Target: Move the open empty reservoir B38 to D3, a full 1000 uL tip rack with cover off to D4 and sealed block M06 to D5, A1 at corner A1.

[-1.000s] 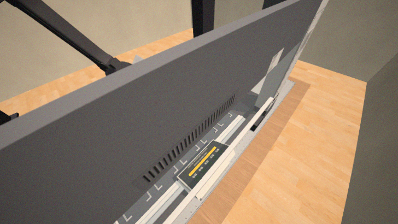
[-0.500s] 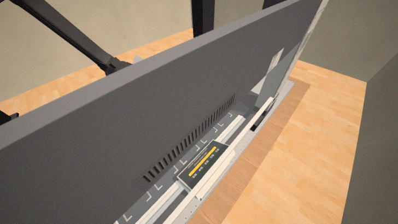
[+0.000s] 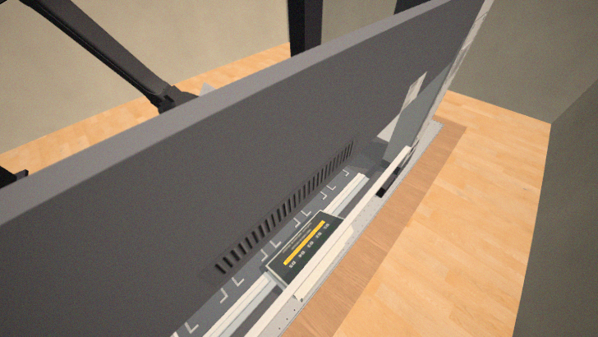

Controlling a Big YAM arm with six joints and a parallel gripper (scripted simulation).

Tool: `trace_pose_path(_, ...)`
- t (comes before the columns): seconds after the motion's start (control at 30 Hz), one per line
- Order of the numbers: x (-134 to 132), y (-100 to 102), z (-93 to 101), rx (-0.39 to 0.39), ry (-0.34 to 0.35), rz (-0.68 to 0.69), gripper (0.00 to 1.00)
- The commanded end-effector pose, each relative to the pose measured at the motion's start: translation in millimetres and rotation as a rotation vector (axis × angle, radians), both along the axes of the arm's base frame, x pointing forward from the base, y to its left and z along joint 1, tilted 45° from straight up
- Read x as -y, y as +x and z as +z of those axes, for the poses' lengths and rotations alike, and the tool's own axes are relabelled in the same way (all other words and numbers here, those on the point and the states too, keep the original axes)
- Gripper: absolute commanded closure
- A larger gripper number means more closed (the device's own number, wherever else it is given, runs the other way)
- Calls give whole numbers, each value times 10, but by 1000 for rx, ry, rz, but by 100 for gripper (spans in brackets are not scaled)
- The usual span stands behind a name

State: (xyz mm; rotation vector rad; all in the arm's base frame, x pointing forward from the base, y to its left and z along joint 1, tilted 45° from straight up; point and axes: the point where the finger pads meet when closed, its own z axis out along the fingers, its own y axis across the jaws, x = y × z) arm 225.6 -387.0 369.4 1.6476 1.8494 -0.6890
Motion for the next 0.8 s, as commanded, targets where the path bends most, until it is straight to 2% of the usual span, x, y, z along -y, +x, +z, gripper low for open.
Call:
trace_pose_path(0.0,-132,12,523,66,-72,4,100)
trace_pose_path(0.77,-368,-31,739,69,-70,4,100)
